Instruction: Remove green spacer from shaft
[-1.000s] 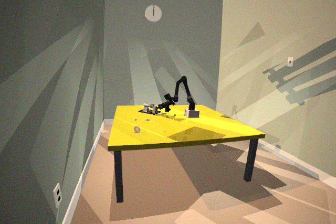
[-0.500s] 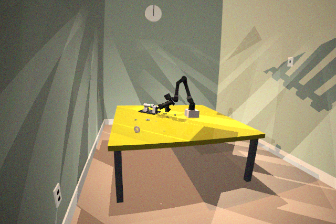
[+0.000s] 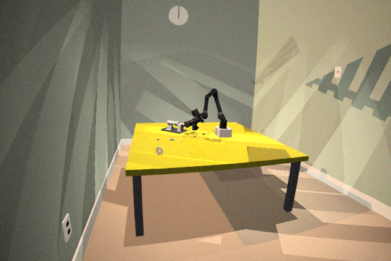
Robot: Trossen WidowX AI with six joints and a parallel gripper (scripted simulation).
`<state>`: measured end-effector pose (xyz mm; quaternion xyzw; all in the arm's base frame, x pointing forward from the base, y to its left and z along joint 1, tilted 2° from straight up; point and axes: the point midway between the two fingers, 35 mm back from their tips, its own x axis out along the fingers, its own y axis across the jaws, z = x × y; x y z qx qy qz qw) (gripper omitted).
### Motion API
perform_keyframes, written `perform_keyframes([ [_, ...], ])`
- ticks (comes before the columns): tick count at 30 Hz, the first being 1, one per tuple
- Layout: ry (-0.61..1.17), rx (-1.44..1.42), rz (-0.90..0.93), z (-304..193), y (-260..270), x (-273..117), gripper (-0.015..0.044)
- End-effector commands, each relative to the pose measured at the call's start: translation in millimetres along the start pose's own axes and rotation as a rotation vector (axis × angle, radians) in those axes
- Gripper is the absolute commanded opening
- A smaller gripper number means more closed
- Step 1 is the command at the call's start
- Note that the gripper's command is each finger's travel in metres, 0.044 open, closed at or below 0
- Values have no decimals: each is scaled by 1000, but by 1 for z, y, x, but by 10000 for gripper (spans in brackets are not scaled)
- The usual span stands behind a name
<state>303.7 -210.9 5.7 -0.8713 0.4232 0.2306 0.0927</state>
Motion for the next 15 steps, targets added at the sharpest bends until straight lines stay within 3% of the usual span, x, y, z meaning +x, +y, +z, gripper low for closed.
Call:
perform_keyframes([
  [1,-1,4,2,1,1,-1,0],
  [15,-1,4,2,2,1,-2,0],
])
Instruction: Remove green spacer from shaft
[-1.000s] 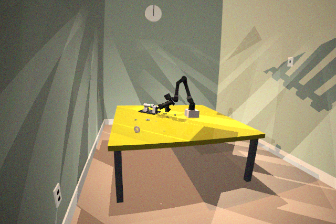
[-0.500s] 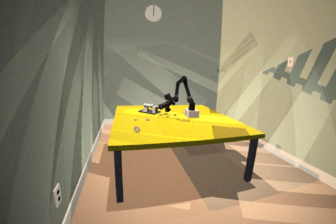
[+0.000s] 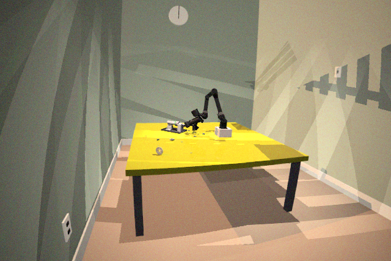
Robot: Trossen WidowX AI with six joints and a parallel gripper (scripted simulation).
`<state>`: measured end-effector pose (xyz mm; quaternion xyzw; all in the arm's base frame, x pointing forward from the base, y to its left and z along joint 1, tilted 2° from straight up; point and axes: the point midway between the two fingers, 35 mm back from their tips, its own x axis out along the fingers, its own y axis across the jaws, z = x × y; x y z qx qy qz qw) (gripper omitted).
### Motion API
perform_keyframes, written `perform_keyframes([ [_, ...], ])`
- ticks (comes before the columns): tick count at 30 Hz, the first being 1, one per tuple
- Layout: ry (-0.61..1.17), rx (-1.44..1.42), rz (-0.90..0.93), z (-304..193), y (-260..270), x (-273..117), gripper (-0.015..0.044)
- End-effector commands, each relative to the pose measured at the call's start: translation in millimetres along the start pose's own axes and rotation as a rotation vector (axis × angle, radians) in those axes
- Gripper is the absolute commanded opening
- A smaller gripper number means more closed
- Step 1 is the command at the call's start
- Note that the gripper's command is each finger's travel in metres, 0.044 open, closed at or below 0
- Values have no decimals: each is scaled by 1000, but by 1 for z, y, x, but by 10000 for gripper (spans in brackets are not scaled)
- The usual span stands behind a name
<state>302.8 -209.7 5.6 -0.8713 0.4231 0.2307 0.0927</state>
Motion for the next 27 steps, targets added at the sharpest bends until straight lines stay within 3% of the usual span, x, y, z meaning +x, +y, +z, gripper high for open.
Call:
perform_keyframes([
  [1,-1,5,2,1,1,-1,0],
  [27,-1,5,2,2,1,-3,0],
])
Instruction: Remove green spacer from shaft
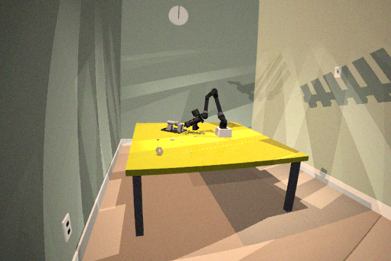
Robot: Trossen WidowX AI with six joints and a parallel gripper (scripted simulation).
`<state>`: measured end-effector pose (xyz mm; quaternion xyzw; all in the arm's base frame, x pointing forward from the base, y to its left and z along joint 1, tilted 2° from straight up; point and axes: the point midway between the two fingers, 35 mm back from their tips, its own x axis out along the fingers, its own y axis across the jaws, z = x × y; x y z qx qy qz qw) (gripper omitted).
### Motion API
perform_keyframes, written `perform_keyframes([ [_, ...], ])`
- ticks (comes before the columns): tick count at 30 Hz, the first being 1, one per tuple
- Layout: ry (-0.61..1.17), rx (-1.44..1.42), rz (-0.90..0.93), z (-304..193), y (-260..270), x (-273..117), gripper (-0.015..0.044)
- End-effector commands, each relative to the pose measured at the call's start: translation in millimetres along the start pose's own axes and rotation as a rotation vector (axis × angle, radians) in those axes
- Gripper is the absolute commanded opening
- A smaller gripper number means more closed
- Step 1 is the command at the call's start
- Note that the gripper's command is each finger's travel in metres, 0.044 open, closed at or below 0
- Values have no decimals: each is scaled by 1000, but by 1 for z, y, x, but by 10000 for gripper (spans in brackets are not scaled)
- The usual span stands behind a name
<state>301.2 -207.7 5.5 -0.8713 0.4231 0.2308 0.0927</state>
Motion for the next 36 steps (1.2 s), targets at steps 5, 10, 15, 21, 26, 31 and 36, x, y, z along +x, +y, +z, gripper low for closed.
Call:
perform_keyframes([
  [5,-1,5,3,1,1,-1,0],
  [10,-1,5,3,1,1,-2,0],
  [15,-1,5,2,2,1,-2,0],
  [21,-1,5,2,2,1,-3,0],
  [26,-1,5,2,2,1,-3,0],
  [31,-1,5,2,2,1,-3,0],
  [36,-1,5,2,3,1,-4,0],
])
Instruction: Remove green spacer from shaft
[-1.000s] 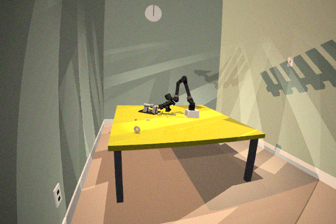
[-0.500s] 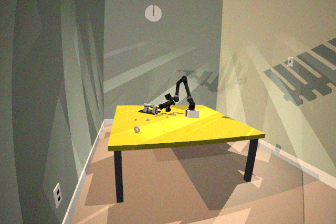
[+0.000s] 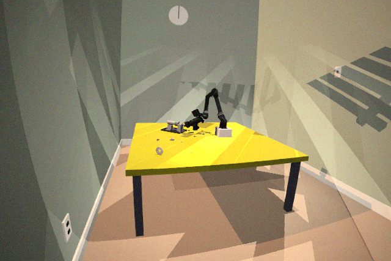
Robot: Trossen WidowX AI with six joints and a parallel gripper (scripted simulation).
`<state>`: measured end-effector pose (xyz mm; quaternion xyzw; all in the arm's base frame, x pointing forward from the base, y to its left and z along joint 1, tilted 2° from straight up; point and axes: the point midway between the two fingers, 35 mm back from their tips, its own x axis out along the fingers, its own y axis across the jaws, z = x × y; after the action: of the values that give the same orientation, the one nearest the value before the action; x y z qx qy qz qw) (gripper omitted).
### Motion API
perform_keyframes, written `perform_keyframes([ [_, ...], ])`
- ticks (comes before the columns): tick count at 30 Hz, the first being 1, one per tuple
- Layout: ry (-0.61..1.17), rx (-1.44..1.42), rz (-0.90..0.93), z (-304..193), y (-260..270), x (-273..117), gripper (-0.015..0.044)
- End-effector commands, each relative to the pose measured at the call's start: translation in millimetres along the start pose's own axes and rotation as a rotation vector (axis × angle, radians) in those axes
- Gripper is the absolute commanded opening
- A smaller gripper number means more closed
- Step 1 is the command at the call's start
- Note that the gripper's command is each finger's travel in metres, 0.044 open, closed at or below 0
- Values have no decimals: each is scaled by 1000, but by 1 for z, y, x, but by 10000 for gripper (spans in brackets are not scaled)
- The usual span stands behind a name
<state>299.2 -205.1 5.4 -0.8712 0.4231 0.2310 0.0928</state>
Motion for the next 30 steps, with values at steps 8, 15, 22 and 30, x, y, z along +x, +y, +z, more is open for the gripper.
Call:
perform_keyframes([
  [8,-1,5,3,1,1,-2,0],
  [15,-1,5,3,2,1,-2,0],
  [22,-1,5,3,2,1,-3,0],
  [30,-1,5,3,2,1,-3,0],
])
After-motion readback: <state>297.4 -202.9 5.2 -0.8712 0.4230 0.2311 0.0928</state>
